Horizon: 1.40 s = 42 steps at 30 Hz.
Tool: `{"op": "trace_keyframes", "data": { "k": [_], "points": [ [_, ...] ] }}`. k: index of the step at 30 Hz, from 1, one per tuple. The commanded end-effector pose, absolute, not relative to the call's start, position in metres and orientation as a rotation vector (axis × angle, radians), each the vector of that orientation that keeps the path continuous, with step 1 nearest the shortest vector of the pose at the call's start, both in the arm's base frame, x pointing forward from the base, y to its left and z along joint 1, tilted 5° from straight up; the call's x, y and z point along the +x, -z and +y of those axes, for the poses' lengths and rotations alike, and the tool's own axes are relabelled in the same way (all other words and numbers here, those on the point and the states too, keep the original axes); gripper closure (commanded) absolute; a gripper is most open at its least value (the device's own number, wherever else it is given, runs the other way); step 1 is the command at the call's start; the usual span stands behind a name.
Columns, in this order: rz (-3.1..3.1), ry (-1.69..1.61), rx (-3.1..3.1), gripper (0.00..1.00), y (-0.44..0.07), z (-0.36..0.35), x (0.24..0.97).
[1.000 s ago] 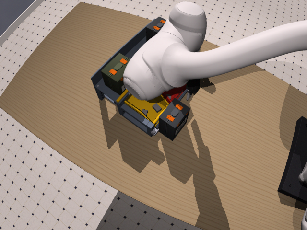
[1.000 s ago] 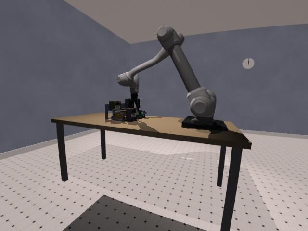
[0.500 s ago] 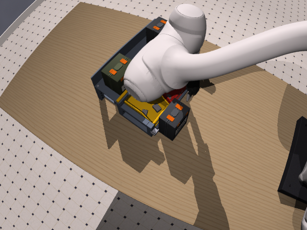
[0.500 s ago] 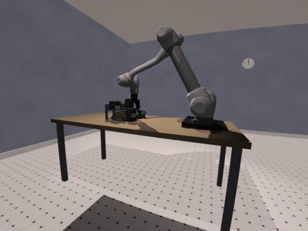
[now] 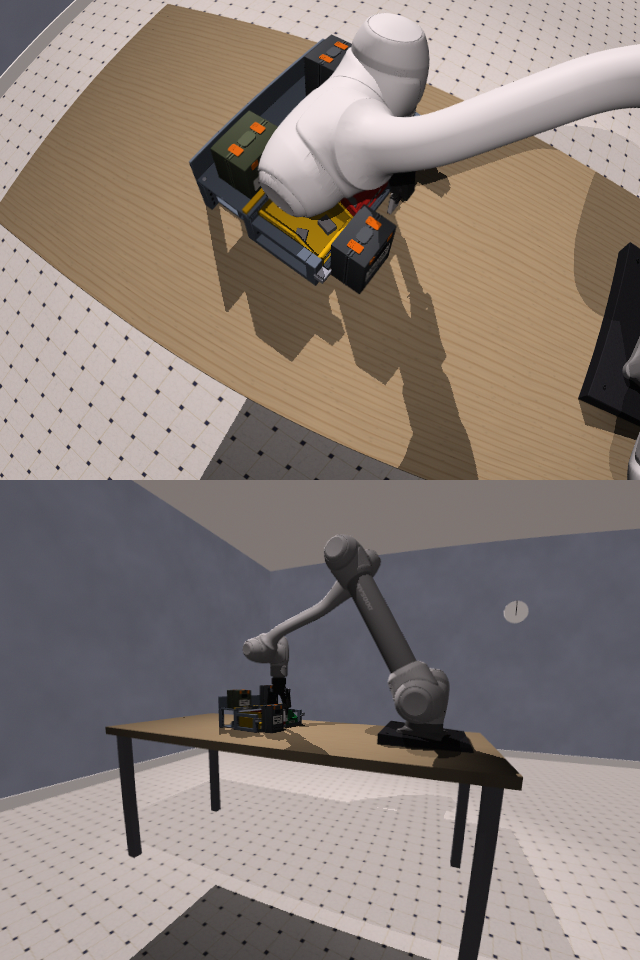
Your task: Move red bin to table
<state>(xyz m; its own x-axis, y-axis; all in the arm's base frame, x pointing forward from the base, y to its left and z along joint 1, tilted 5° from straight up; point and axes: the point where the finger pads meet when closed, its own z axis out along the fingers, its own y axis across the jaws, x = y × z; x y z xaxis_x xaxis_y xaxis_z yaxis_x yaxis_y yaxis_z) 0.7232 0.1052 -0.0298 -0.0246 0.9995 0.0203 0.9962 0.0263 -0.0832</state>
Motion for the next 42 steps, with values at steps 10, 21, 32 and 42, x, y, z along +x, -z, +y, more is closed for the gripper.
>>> {"op": "trace_keyframes", "data": {
  "k": [10,21,32,42],
  "points": [
    [-2.197,-0.069,-2.142,0.43,0.0354,0.1054,0.7227],
    [-2.197,-0.069,-2.142,0.43,0.035,0.1054,0.7227],
    [-2.197,-0.069,-2.142,0.43,0.0345,0.1054,0.7228],
    [-2.197,-0.069,-2.142,1.0,0.0345,0.1054,0.7228]
  ]
}}
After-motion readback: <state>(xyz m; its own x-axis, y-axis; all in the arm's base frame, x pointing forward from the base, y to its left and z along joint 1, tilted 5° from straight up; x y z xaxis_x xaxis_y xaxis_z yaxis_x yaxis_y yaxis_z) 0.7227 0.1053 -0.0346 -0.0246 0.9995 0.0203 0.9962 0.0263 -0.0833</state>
